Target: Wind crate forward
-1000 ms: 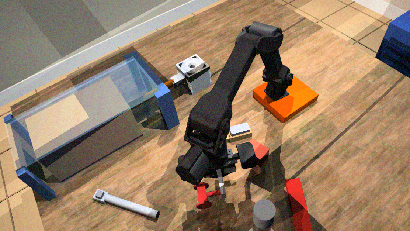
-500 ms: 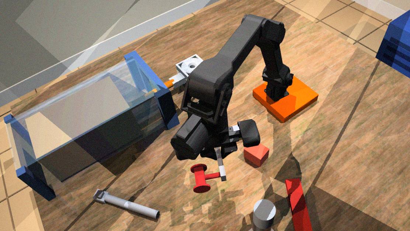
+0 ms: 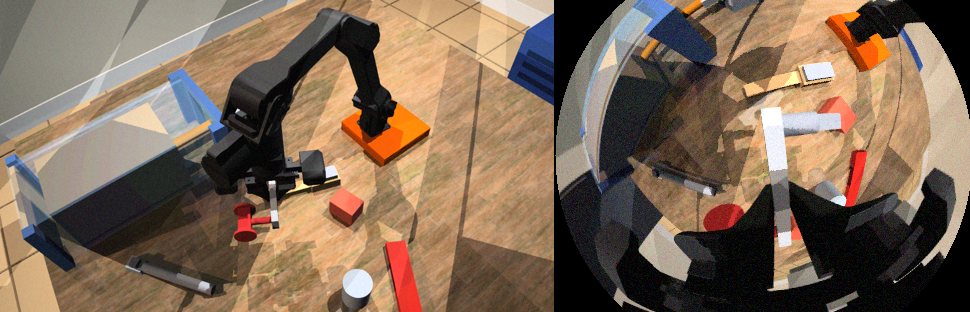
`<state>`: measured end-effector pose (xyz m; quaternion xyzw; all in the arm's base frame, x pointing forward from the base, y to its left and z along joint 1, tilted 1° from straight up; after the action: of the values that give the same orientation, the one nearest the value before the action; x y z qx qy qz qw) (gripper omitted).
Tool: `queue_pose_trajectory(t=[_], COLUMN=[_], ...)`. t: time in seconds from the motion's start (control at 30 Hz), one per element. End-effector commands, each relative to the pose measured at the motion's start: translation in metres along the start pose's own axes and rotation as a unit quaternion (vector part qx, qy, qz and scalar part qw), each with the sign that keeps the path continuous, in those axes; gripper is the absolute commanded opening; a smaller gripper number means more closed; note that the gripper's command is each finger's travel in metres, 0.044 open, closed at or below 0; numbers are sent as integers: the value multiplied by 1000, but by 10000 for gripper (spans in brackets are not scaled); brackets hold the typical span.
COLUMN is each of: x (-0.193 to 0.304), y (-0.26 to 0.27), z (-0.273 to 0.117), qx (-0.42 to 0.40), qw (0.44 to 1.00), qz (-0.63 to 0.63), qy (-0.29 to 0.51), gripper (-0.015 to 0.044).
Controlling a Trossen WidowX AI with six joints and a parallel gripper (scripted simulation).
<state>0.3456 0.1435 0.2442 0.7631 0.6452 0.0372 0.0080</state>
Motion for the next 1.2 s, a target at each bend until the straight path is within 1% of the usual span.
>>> queue_pose_trajectory(t=[0.0, 0.6, 1.17], x=[-23, -123, -223], y=[9, 31, 22], z=[-9, -19, -22], qx=[-20, -53, -59], qw=[1000, 991, 968], qz=[19, 123, 245], qy=[4, -4, -21], gripper=[0, 0, 0])
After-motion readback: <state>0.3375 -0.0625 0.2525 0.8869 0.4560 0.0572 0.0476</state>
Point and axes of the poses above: the point midway between the two fingers, 35 mm back from their tips, its own z axis out along the fingers, its own y axis across the jaws, x = y × z, the point moved 6 cm from there along -z, back along the fingers, and after that the axes turned 14 degrees about -z, right-handed, at the moved point
